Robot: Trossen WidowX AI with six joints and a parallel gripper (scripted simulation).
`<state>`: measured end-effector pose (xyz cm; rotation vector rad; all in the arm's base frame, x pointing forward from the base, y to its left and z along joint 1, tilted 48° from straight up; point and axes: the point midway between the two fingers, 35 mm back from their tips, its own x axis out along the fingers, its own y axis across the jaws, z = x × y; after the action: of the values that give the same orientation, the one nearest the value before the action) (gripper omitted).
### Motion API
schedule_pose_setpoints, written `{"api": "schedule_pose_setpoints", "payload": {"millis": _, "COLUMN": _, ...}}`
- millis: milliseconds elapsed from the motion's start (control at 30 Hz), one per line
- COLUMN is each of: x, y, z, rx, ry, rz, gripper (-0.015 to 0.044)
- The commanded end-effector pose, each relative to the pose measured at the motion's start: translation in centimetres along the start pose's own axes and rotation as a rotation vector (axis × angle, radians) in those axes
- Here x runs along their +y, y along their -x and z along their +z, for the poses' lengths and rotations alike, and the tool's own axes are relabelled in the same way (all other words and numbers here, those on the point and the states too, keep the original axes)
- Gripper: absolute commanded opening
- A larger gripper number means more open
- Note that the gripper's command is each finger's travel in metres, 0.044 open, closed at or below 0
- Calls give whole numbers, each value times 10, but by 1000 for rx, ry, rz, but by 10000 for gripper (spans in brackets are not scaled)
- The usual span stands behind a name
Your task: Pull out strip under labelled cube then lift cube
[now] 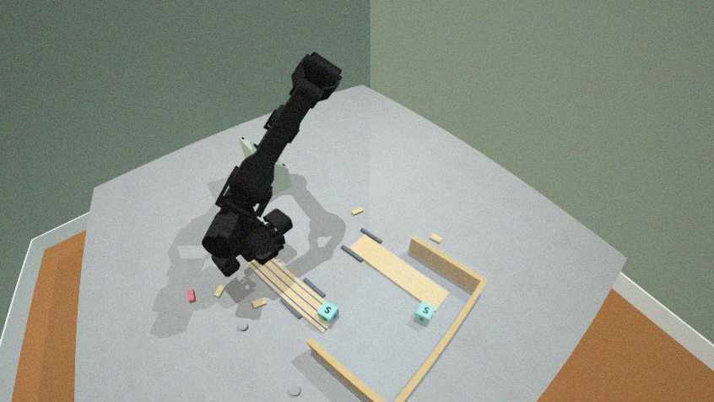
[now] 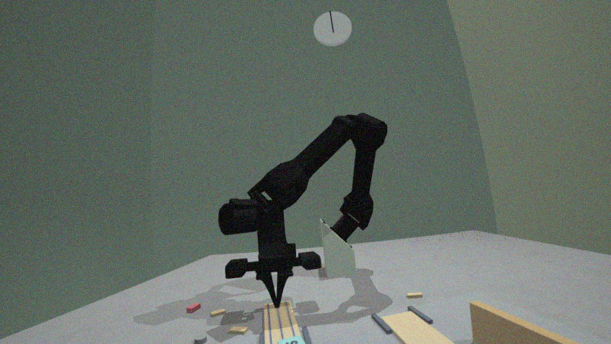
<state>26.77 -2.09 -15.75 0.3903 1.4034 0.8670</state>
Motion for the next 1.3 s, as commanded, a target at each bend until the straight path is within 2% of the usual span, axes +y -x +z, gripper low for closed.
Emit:
{"api": "schedule_pose_setpoints", "payload": {"millis": 0, "x": 5, "y": -6, "z": -15, "rx": 28, "ry": -11, "rz": 12, "gripper": 0}}
{"api": "schedule_pose_setpoints", "payload": {"millis": 367, "x": 5, "y": -6, "z": -31, "rx": 29, "ry": -12, "rz": 12, "gripper": 0}}
{"api": "schedule_pose_setpoints", "payload": {"millis": 1267, "x": 5, "y": -6, "z": -31, "rx": 29, "ry": -12, "rz": 12, "gripper": 0}}
